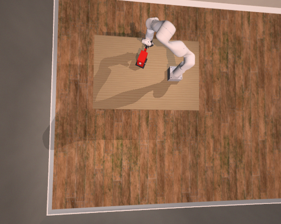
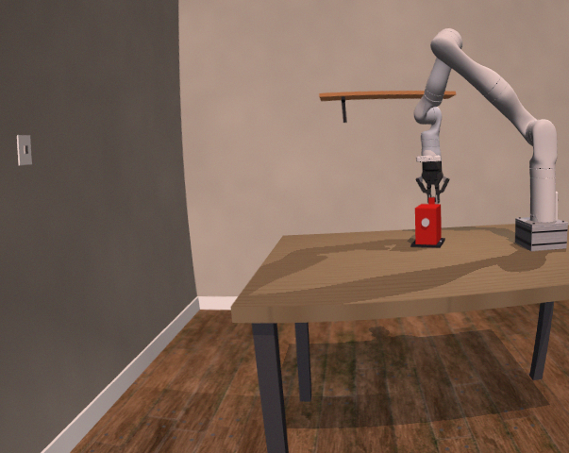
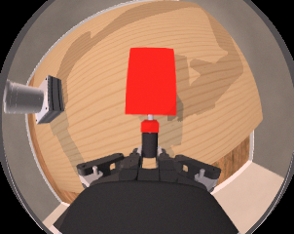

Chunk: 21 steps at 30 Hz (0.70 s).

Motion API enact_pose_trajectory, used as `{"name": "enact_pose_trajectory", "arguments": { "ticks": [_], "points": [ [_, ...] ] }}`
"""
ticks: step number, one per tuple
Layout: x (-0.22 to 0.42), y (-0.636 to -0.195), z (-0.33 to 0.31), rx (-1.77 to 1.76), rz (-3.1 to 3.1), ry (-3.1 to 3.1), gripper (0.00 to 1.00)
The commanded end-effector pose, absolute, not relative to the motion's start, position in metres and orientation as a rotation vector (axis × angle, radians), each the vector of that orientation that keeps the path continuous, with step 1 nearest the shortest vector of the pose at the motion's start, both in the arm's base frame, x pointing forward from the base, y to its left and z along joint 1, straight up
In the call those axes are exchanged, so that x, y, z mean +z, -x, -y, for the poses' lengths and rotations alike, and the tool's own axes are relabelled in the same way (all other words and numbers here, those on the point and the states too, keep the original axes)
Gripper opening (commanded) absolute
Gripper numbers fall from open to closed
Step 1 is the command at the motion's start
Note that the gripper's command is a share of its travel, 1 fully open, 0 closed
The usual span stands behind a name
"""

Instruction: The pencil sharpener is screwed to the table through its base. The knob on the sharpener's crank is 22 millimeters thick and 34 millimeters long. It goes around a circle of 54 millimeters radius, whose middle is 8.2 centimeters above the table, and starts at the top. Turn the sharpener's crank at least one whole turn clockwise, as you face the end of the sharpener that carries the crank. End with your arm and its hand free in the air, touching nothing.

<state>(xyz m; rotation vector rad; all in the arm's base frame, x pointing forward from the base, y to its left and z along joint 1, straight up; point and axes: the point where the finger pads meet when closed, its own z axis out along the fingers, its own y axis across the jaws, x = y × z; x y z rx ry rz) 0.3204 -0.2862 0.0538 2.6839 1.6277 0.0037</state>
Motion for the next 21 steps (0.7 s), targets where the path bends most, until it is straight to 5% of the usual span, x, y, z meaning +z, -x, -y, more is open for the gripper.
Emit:
{"name": "enact_pose_trajectory", "arguments": {
  "ticks": [1,21],
  "points": [
    [0.0541,-0.3207,0.2864,0.004,-1.627,-2.683,0.0],
    [0.0538,-0.3253,0.2888,0.004,-1.627,-2.683,0.0]
  ]
}}
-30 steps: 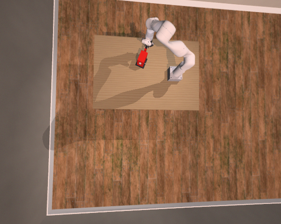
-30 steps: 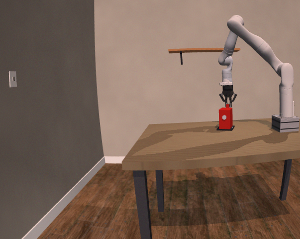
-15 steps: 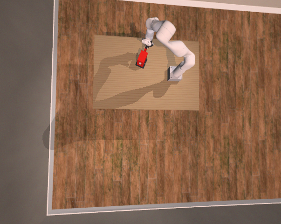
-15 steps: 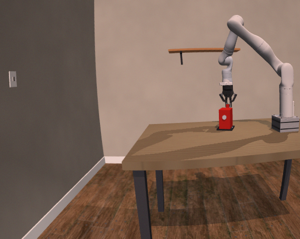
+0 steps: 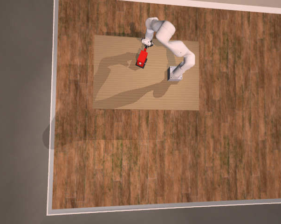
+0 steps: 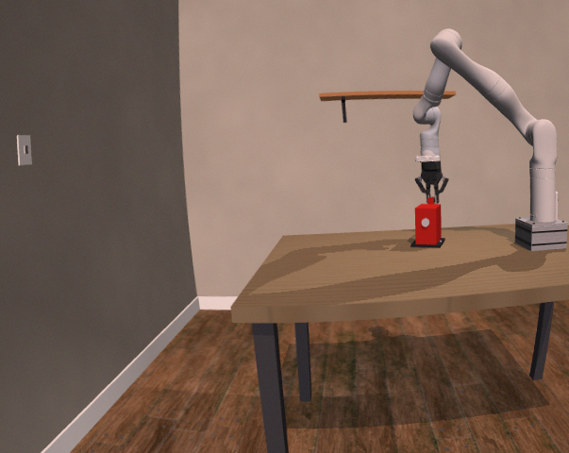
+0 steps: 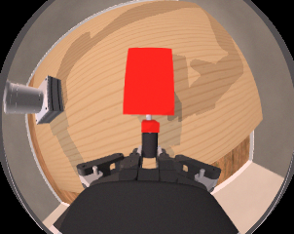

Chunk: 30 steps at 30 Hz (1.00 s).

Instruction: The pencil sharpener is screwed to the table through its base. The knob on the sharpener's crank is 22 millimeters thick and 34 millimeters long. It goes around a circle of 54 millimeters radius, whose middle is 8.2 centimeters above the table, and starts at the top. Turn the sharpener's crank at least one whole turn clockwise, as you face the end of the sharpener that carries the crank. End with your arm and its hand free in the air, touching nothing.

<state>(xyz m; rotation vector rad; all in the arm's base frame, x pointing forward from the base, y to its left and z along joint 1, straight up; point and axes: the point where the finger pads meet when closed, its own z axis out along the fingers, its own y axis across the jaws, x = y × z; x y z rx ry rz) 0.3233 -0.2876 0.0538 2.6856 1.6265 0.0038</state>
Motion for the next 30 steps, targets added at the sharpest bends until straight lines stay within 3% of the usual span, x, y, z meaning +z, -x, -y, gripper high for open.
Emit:
{"name": "enact_pose_trajectory", "arguments": {
  "ticks": [1,30],
  "points": [
    [0.054,-0.325,0.289,0.004,-1.627,-2.683,0.0],
    [0.026,-0.363,0.309,0.004,-1.627,-2.683,0.0]
  ]
}}
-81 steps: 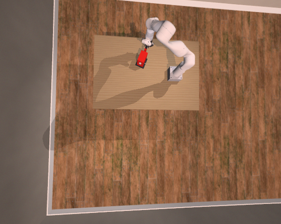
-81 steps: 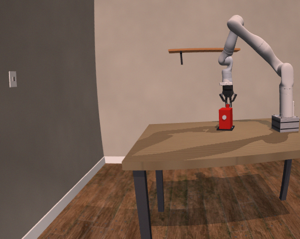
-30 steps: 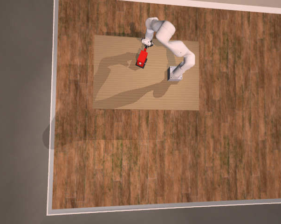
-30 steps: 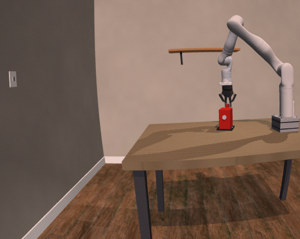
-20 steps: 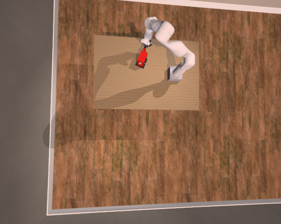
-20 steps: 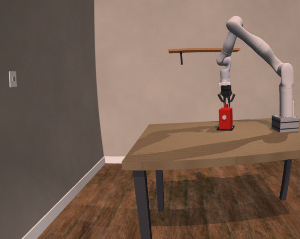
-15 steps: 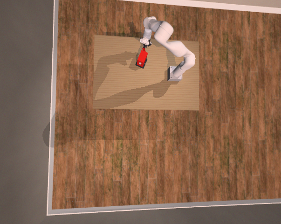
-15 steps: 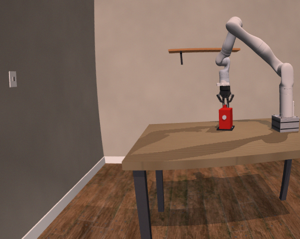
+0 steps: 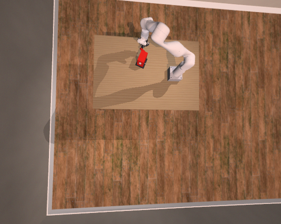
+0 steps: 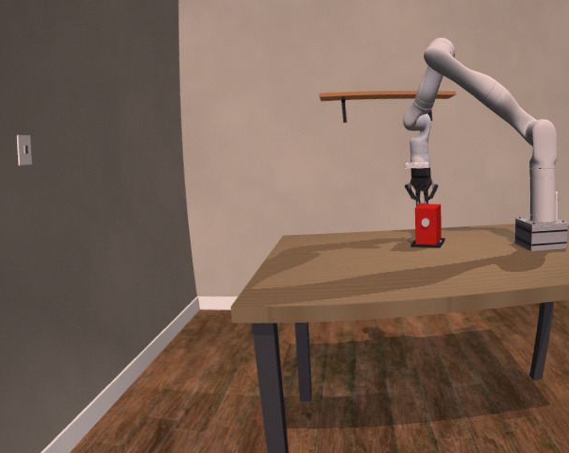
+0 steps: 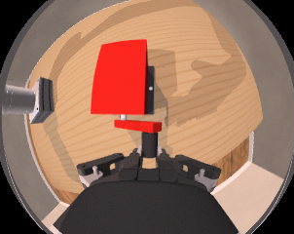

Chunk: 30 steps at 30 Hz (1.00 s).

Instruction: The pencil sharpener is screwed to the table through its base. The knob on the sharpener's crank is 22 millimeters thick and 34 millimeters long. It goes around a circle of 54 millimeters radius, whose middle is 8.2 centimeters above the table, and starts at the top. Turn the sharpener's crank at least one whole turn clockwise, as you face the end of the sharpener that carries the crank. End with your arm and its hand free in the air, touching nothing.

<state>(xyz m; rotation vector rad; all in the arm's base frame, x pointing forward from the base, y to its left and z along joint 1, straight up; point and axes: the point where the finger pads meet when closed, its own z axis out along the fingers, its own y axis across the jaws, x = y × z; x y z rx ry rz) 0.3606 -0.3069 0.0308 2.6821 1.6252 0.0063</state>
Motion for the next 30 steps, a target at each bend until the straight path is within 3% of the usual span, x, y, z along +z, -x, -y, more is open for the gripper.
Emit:
{"name": "enact_pose_trajectory", "arguments": {
  "ticks": [1,30],
  "points": [
    [0.024,-0.364,0.309,0.004,-1.627,-2.683,0.0],
    [0.005,-0.369,0.311,0.004,-1.627,-2.683,0.0]
  ]
}}
